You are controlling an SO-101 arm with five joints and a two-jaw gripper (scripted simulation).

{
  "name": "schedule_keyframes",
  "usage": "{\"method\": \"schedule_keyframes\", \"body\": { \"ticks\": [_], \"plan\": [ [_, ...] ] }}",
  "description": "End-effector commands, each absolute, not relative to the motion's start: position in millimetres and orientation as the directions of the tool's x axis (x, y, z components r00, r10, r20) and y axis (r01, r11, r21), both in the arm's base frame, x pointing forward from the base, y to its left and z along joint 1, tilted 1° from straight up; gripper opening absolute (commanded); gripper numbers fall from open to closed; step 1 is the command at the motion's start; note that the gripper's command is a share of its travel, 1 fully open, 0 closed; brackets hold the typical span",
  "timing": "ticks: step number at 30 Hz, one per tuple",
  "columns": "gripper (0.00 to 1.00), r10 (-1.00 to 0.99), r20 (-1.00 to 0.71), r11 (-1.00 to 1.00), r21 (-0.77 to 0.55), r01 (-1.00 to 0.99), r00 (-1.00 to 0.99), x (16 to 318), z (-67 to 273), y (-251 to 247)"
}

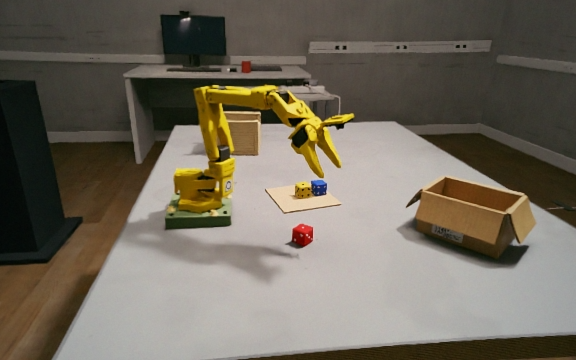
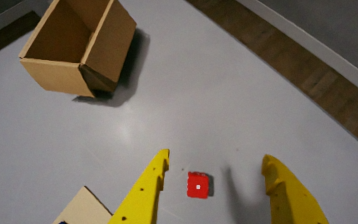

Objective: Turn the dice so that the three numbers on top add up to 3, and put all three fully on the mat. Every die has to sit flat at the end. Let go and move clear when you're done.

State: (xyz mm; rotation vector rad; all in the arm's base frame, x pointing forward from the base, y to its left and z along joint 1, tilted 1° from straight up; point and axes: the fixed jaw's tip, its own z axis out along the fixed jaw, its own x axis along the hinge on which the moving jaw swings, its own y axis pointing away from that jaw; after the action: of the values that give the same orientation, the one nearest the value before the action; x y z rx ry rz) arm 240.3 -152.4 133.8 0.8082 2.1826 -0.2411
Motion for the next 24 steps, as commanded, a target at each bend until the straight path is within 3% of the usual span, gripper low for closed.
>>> {"method": "schedule_keyframes", "body": {
  "ticks": [1, 24],
  "plan": [
    [0.35, 0.514, -0.669, 0.773, 0.09, 0.628, -0.537, 238, 135, -148],
    [0.35, 0.606, -0.478, 0.75, 0.079, 0.656, -0.635, 216, 140, -131]
  ]
}}
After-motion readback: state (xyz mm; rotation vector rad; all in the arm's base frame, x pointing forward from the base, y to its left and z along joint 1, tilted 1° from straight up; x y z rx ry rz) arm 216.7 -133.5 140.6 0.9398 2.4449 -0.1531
